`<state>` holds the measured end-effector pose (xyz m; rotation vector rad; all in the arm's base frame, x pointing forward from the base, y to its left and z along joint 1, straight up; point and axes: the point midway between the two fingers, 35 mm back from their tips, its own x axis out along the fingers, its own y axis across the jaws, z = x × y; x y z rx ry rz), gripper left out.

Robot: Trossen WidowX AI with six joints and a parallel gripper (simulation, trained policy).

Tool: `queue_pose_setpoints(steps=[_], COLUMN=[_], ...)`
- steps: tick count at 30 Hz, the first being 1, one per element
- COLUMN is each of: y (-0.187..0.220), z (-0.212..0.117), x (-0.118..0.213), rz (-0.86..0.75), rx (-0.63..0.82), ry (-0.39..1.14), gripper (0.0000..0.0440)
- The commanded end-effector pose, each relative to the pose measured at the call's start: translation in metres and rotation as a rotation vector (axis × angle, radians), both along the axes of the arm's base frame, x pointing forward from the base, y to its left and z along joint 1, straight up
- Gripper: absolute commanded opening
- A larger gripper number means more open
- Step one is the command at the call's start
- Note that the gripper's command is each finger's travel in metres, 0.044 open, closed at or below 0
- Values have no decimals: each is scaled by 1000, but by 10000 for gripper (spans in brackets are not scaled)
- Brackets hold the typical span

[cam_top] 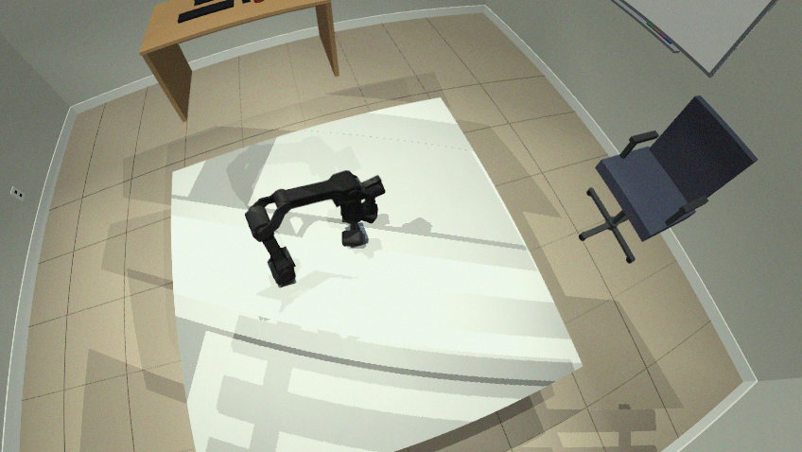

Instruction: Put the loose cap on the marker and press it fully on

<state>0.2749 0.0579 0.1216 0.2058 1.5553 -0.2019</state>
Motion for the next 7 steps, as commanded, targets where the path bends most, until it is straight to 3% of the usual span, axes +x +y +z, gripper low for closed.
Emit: queue_pose_setpoints(steps=[1, 7], y=[0, 0], z=[8, 20], x=[1, 1], rz=[9, 26], rx=[5, 15], ry=[-20, -46], gripper=[440, 440])
